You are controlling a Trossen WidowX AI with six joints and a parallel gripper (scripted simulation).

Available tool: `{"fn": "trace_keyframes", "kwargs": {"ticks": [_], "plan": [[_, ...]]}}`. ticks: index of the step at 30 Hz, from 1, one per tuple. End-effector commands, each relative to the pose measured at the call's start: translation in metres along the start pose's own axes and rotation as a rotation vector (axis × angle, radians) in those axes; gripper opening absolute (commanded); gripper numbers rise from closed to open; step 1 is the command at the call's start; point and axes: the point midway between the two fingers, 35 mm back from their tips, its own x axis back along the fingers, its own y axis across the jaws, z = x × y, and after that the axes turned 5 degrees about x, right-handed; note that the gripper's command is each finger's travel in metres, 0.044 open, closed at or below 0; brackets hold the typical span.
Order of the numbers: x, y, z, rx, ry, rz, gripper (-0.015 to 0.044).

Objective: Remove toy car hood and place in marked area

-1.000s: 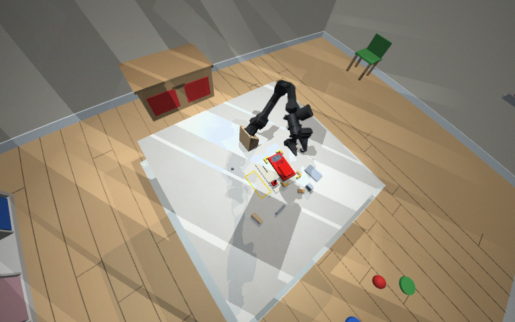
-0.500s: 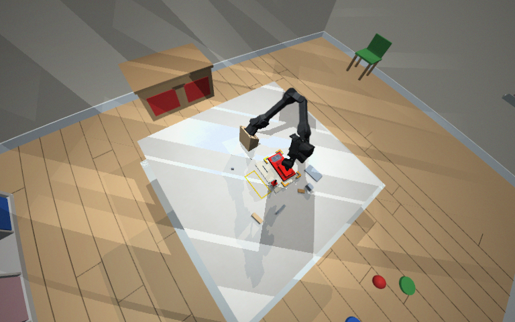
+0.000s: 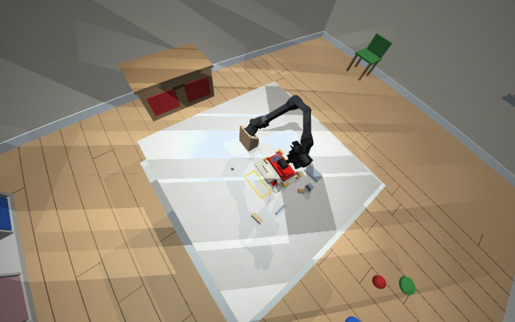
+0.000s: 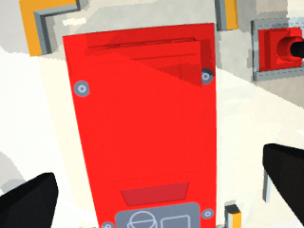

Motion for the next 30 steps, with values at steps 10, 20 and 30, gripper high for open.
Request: {"fn": "trace_keyframes", "kwargs": {"ticks": [10, 20, 30], "plan": [[-0.009, 0.001, -0.001, -0.014, 0.006, -0.008, 0.044], [-0.017, 0.001, -0.002, -0.014, 0.006, -0.008, 0.044], [-0.025, 0.001, -0.002, -0.014, 0.006, -0.008, 0.044]]}}
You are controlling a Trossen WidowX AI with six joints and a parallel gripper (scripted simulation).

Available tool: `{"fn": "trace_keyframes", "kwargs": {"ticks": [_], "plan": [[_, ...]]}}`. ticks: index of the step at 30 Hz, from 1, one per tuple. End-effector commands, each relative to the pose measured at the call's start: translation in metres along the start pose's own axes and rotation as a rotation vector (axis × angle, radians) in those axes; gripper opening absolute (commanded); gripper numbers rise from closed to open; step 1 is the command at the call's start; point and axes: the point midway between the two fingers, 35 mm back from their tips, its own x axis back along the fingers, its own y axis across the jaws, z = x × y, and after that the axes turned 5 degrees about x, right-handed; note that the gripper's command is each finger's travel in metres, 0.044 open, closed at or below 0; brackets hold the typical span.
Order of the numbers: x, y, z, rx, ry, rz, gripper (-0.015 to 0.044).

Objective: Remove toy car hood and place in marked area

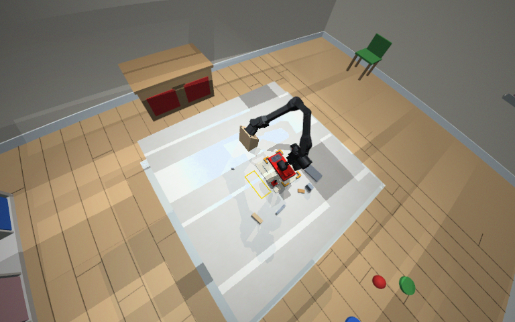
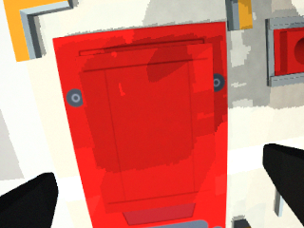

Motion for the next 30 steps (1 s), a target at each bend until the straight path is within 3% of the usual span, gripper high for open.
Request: {"fn": "trace_keyframes", "kwargs": {"ticks": [1, 30], "plan": [[-0.004, 0.0, 0.0, -0.007, 0.001, -0.006, 0.044], [-0.028, 0.0, 0.0, -0.007, 0.001, -0.008, 0.044]]}}
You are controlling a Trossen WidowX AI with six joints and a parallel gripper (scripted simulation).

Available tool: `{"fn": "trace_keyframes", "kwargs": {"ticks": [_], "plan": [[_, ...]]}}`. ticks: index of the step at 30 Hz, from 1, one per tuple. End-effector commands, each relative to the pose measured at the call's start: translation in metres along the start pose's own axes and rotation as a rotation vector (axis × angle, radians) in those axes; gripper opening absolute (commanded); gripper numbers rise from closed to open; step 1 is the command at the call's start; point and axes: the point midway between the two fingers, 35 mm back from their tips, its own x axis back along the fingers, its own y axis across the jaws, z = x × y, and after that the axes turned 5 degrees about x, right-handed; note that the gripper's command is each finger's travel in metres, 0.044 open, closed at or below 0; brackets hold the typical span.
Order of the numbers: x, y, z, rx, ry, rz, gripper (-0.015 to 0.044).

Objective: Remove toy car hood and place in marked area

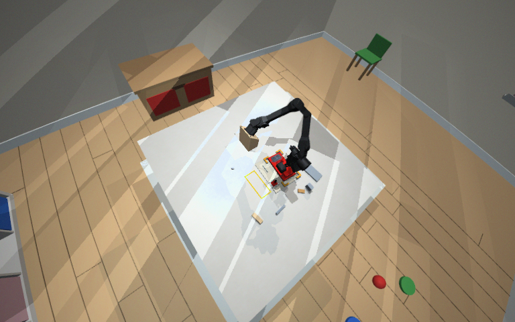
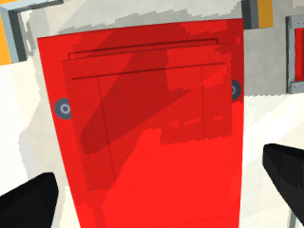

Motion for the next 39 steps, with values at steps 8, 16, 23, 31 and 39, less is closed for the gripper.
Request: {"fn": "trace_keyframes", "kwargs": {"ticks": [8, 16, 23, 31, 39], "plan": [[-0.008, 0.0, 0.0, -0.007, 0.001, -0.007, 0.044], [-0.011, 0.0, 0.0, -0.007, 0.001, -0.007, 0.044], [-0.015, 0.0, 0.0, -0.007, 0.001, -0.007, 0.044], [-0.019, 0.0, 0.0, -0.007, 0.001, -0.007, 0.044], [-0.023, 0.0, 0.0, -0.007, 0.001, -0.007, 0.044]]}}
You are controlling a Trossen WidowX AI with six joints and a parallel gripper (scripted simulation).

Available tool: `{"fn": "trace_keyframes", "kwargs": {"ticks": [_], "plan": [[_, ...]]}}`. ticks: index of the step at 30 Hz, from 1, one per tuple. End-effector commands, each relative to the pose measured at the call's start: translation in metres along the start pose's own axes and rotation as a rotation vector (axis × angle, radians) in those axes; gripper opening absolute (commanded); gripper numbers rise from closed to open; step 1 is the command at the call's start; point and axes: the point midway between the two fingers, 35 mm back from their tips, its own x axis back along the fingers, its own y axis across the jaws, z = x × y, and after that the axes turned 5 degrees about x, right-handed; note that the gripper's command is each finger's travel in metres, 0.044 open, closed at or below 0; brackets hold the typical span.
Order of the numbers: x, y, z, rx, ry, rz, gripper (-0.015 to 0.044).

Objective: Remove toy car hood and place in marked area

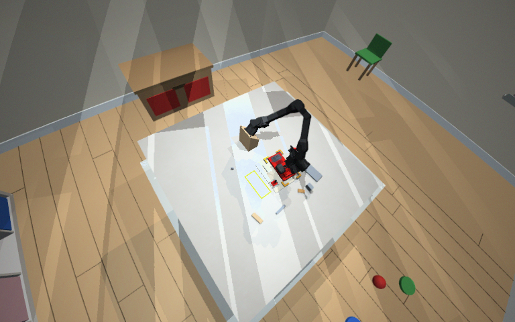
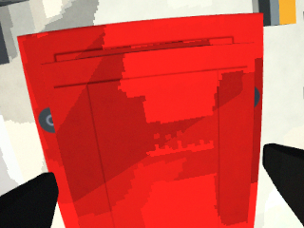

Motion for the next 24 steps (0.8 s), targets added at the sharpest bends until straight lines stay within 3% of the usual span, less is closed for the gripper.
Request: {"fn": "trace_keyframes", "kwargs": {"ticks": [1, 7, 10, 20, 24], "plan": [[-0.0025, 0.0004, 0.0001, -0.006, 0.0, -0.006, 0.044], [-0.0055, 0.0005, 0.0002, -0.006, 0.0, -0.006, 0.044], [-0.0034, 0.0001, 0.0001, 0.0, 0.0, 0.0, 0.0361], [-0.0034, 0.0001, 0.0001, 0.0, 0.0, 0.0, 0.0295], [-0.0024, 0.0, 0.0, 0.0, 0.0, 0.0, 0.019]]}}
